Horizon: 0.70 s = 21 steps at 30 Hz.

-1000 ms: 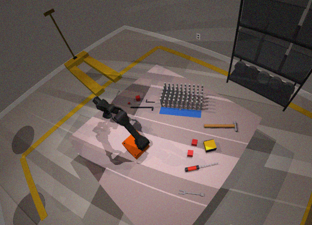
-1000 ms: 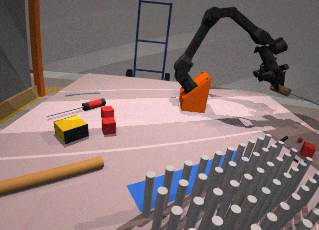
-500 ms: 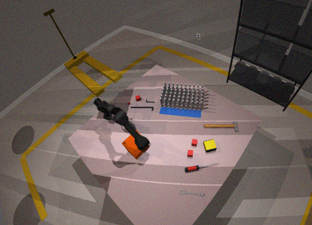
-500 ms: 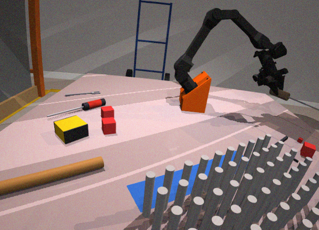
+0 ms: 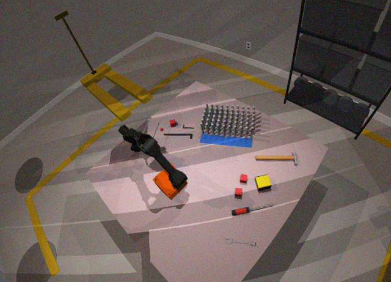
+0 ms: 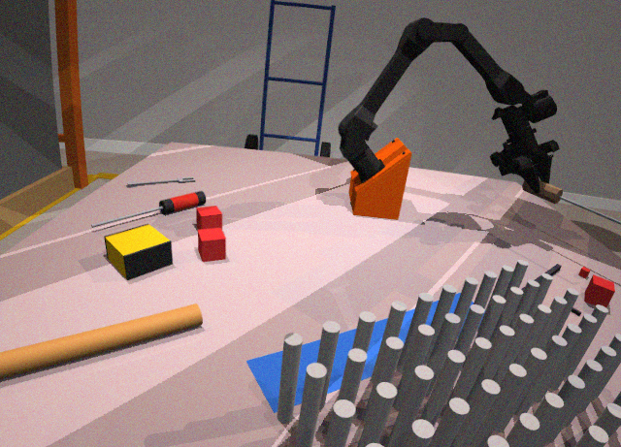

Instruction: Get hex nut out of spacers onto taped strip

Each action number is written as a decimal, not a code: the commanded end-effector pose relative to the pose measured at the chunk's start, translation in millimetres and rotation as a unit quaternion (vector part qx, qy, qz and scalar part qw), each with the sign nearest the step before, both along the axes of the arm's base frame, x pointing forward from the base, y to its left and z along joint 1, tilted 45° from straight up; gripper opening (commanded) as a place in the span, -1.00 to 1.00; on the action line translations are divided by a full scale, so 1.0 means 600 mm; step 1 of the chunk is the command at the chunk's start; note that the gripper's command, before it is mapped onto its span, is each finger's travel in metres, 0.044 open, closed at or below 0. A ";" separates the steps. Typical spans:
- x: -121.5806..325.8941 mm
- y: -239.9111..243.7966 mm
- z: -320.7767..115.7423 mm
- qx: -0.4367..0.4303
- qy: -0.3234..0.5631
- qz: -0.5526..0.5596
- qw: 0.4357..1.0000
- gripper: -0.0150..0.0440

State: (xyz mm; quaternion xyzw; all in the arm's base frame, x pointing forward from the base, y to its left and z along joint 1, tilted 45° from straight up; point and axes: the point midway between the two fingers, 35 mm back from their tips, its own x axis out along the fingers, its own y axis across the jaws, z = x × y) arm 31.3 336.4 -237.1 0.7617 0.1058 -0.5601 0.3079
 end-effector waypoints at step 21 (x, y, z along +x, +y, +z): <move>0.001 -0.035 -0.039 0.002 -0.003 0.000 1.000 -0.49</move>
